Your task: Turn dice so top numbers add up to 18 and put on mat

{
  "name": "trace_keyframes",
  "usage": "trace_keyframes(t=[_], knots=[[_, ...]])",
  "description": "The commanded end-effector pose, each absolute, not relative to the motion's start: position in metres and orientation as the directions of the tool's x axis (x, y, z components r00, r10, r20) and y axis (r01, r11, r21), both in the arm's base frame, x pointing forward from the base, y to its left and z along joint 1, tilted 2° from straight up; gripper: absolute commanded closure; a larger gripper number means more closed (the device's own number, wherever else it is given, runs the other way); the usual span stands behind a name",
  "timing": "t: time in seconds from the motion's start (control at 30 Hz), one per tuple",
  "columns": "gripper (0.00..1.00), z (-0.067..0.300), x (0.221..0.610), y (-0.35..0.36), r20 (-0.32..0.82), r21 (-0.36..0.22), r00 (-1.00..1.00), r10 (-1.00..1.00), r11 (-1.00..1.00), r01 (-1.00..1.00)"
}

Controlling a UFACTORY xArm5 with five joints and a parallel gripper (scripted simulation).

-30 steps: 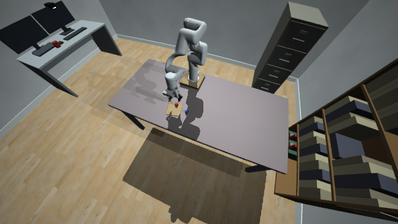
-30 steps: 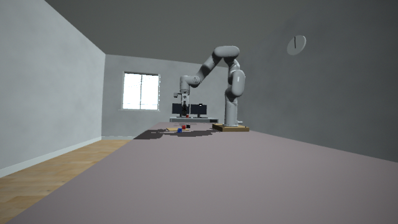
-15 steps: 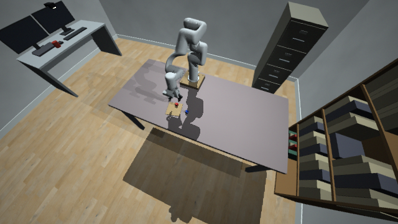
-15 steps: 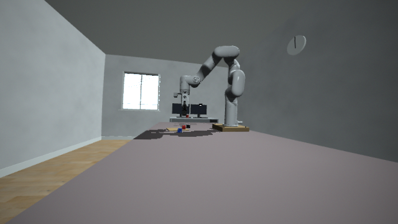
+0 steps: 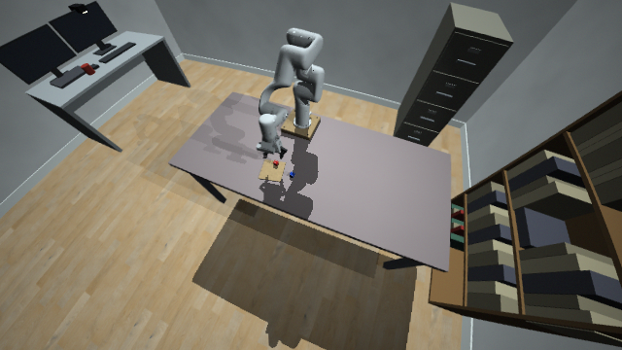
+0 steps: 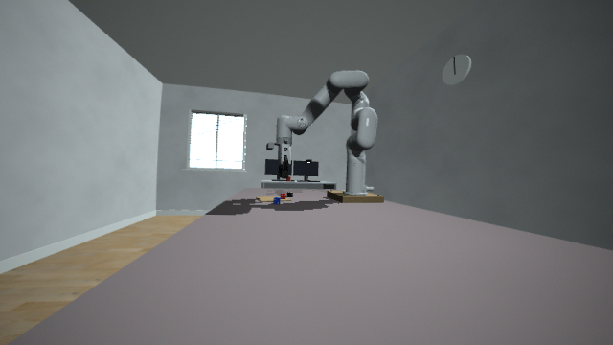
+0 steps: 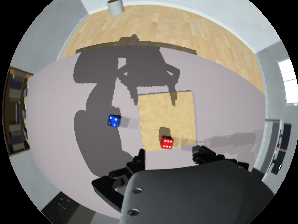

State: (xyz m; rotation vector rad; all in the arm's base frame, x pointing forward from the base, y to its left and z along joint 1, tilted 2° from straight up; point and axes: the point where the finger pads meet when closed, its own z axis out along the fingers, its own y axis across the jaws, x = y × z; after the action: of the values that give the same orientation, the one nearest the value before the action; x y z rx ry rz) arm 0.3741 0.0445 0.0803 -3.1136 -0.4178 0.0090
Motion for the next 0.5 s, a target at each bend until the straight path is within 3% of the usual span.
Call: trace_keyframes(t=[0.0, 0.47], knots=[[0.0, 0.081, 0.377, 0.052, -0.002, -0.001, 0.904, 0.427, -0.904, 0.427], [0.0, 0.08, 0.381, 0.066, 0.0, 0.0, 0.699, 0.715, -0.699, 0.715]])
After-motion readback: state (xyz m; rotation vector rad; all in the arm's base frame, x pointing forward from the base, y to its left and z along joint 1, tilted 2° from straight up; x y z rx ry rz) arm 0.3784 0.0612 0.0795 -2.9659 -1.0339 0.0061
